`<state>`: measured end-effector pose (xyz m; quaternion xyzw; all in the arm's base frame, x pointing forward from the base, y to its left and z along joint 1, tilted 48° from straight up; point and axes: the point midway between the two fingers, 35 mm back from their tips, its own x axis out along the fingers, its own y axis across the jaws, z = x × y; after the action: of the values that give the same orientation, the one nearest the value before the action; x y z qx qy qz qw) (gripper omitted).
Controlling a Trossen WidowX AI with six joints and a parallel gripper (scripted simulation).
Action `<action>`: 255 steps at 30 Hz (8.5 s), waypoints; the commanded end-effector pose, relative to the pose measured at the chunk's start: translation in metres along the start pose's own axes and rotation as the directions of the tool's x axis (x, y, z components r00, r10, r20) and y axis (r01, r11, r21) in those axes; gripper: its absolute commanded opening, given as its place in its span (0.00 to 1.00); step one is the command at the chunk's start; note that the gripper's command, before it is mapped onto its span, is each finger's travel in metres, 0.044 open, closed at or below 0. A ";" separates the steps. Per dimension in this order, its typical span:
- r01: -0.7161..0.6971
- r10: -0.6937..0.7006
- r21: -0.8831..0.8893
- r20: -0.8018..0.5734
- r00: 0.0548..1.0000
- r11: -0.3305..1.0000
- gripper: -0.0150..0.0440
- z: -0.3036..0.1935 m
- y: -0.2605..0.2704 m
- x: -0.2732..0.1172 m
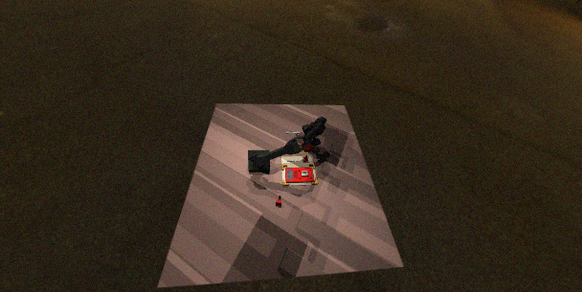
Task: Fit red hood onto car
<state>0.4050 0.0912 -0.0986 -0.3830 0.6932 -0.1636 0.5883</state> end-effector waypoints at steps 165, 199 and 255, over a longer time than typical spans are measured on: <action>-0.001 0.001 -0.001 0.000 1.000 1.000 0.25 0.001 -0.001 -0.007; 0.000 -0.005 -0.502 -0.008 1.000 0.865 0.25 -0.013 0.005 -0.012; -0.008 -0.004 -1.000 -0.008 1.000 -0.003 0.25 -0.039 0.018 -0.001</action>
<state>0.3643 0.1006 -0.0944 -0.6869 0.6079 0.3706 0.1460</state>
